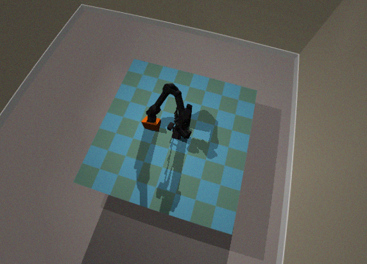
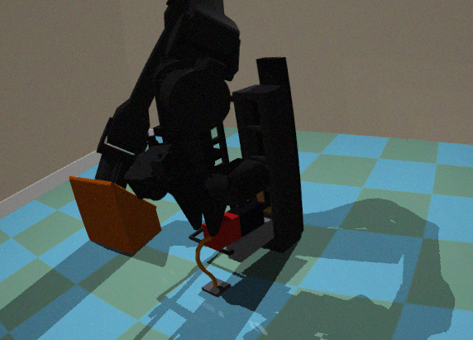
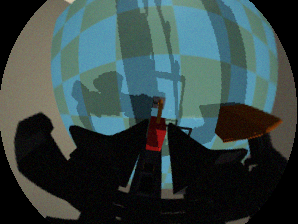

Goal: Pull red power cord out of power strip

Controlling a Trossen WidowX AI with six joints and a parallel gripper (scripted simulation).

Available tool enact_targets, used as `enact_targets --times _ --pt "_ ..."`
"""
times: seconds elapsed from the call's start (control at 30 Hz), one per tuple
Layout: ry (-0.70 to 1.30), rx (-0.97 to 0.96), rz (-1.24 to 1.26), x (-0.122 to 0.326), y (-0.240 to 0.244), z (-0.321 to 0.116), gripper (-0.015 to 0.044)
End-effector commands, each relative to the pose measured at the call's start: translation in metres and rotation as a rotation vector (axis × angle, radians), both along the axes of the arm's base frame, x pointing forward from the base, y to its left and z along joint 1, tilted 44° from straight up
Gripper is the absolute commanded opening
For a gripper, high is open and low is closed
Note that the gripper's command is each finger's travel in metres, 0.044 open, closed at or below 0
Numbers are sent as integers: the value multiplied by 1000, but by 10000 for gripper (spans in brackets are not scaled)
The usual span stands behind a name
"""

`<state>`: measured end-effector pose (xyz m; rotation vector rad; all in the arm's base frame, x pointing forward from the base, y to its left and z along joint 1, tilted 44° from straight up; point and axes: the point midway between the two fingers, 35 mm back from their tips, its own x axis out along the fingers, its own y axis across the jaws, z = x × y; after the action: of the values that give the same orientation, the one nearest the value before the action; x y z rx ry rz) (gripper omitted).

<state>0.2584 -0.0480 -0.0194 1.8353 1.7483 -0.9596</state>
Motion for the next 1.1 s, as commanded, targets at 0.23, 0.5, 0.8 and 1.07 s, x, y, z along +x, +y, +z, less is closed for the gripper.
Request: enact_targets --times 0.23,0.5,0.8,1.07 --pt "-4 -1 2 -1 -12 -7 394" --pt "-4 -3 2 -11 -52 -31 440" --pt "-4 -3 2 -11 -52 -31 440" --pt "-4 -3 2 -11 -52 -31 440"
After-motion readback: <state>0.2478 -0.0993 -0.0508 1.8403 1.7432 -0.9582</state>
